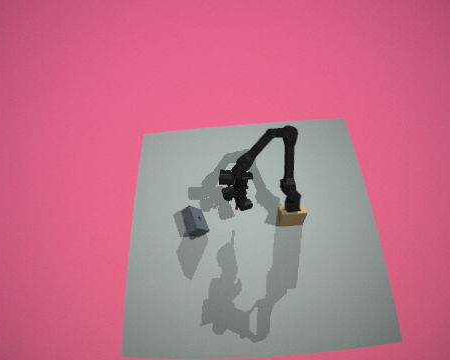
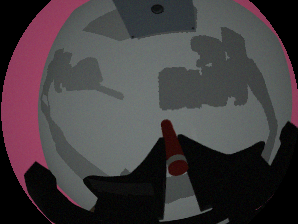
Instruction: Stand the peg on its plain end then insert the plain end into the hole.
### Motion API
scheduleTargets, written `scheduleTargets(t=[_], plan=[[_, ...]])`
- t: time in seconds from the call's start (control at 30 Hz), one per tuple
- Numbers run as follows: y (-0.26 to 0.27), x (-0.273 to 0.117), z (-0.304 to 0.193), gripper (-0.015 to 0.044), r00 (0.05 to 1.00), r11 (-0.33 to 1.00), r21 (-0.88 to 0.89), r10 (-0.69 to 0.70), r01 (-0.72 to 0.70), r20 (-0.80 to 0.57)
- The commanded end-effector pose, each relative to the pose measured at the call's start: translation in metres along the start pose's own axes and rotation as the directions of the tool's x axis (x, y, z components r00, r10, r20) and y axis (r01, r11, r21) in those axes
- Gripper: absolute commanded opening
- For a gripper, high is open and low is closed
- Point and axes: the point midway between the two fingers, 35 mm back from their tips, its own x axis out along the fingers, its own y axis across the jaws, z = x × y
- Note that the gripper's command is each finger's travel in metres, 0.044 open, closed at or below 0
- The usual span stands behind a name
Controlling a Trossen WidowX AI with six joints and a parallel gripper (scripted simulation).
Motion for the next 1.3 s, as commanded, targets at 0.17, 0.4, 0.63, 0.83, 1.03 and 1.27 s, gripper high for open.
scheduleTargets(t=[0.17,0.4,0.63,0.83,1.03,1.27], plan=[[0.004,0.006,0.006,0.0,0.998,1.0,-0.018,0.021,-0.02,0.055],[0.006,0.01,0.011,0.0,0.994,0.999,-0.029,0.032,-0.029,0.1],[0.007,0.014,0.016,0.0,0.989,0.999,-0.042,0.04,-0.034,0.146],[0.008,0.016,0.021,0.0,0.982,0.998,-0.054,0.045,-0.036,0.185],[0.009,0.018,0.025,0.0,0.973,0.997,-0.066,0.049,-0.034,0.225],[0.01,0.02,0.03,0.0,0.961,0.996,-0.082,0.05,-0.029,0.272]])
